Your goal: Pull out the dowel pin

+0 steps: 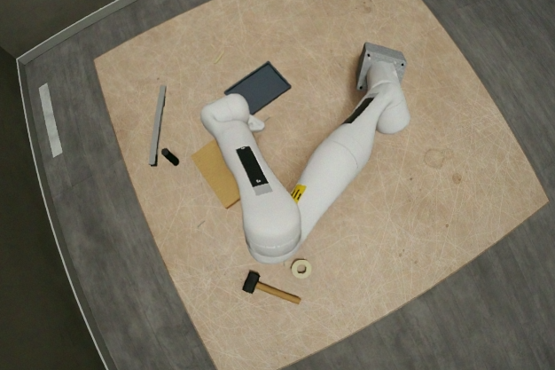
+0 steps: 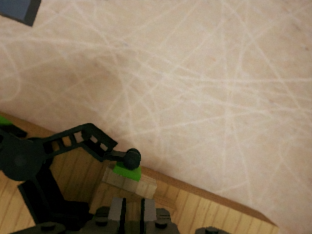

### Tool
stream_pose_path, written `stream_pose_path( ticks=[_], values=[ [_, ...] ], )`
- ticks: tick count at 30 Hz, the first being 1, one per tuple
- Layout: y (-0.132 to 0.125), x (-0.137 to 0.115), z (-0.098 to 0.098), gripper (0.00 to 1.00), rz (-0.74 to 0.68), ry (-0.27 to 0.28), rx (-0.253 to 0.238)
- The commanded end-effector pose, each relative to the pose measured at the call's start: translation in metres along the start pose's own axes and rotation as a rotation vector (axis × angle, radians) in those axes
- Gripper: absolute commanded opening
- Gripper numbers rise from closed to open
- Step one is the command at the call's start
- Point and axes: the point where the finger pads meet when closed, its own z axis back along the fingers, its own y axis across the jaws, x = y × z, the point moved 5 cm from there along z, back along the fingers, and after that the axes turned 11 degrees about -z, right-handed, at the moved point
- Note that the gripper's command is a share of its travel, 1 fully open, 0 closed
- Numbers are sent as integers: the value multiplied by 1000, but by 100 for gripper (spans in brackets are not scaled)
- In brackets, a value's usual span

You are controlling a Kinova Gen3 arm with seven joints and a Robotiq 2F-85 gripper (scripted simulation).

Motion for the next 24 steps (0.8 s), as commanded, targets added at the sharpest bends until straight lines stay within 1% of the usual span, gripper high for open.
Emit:
stream_pose_path(
  ticks=[1,24],
  values=[
    [0,1,1,10,-18,-2,-2],
    [0,1,1,10,-198,-2,-1]
  ],
)
